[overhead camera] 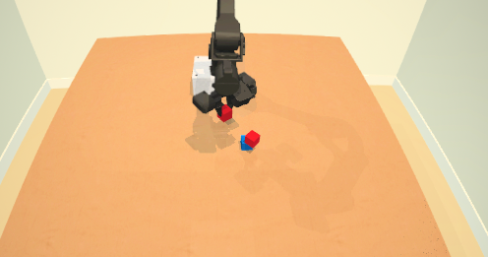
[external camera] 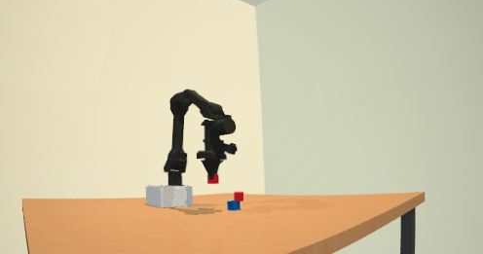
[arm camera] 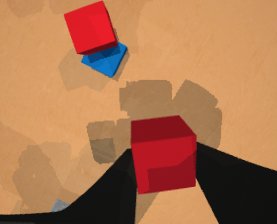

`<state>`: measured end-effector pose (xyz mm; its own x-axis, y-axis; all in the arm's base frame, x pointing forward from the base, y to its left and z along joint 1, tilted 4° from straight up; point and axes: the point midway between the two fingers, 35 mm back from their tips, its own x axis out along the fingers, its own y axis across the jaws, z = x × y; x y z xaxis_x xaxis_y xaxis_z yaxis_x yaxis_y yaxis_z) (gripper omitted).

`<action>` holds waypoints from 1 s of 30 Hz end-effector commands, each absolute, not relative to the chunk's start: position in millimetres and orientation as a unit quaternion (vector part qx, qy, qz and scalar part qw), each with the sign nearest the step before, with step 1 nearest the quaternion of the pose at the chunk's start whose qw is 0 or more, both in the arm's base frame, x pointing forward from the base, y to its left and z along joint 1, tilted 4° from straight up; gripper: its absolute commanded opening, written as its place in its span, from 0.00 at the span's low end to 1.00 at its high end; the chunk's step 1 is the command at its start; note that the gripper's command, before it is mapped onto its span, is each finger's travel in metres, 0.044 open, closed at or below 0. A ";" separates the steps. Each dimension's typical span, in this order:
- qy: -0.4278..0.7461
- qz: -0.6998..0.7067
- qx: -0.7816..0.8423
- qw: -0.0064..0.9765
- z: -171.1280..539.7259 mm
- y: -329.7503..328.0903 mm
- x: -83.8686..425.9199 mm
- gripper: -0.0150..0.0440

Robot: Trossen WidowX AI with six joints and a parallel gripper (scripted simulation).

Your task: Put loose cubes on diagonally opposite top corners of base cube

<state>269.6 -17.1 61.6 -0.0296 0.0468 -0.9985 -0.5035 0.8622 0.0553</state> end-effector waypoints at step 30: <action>0.663 0.267 -0.227 0.661 26.9 37.8 287.6 0.43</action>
<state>288.9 36.6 33.9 -0.0218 0.0482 -0.9986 -0.6560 0.7531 0.0507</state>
